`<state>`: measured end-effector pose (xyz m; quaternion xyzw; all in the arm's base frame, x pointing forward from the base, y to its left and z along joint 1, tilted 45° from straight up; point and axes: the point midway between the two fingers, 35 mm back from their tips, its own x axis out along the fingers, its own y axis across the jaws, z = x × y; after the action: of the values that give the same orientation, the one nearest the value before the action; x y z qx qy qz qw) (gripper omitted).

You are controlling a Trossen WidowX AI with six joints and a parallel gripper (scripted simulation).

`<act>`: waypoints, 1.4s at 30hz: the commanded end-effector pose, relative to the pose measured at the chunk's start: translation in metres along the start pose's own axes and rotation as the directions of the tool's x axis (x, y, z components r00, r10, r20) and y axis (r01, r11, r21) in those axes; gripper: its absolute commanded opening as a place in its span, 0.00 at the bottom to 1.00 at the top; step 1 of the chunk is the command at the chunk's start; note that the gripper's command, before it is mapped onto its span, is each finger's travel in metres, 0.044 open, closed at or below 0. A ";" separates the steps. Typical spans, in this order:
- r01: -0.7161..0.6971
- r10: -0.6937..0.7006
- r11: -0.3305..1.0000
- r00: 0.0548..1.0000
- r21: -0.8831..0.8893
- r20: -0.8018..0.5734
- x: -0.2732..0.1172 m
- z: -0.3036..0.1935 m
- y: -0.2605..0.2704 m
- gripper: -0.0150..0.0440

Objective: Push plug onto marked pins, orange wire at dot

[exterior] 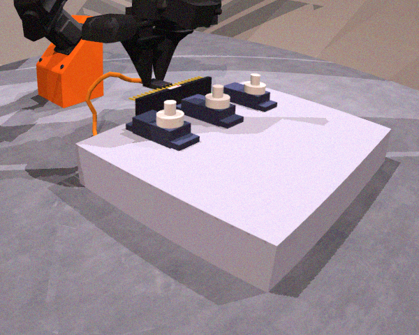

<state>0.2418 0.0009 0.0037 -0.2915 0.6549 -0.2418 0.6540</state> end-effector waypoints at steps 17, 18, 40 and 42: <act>0.004 -0.004 1.000 1.000 -0.005 0.002 0.000 0.014 0.000 0.25; 0.004 -0.004 1.000 1.000 -0.005 0.002 0.001 0.012 0.000 0.30; 0.002 -0.002 1.000 1.000 -0.005 0.001 -0.058 0.011 0.000 1.00; 0.002 -0.002 1.000 1.000 -0.005 0.001 -0.058 0.011 0.000 1.00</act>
<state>0.2517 0.0409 0.0436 -0.2970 0.6542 -0.2396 0.6530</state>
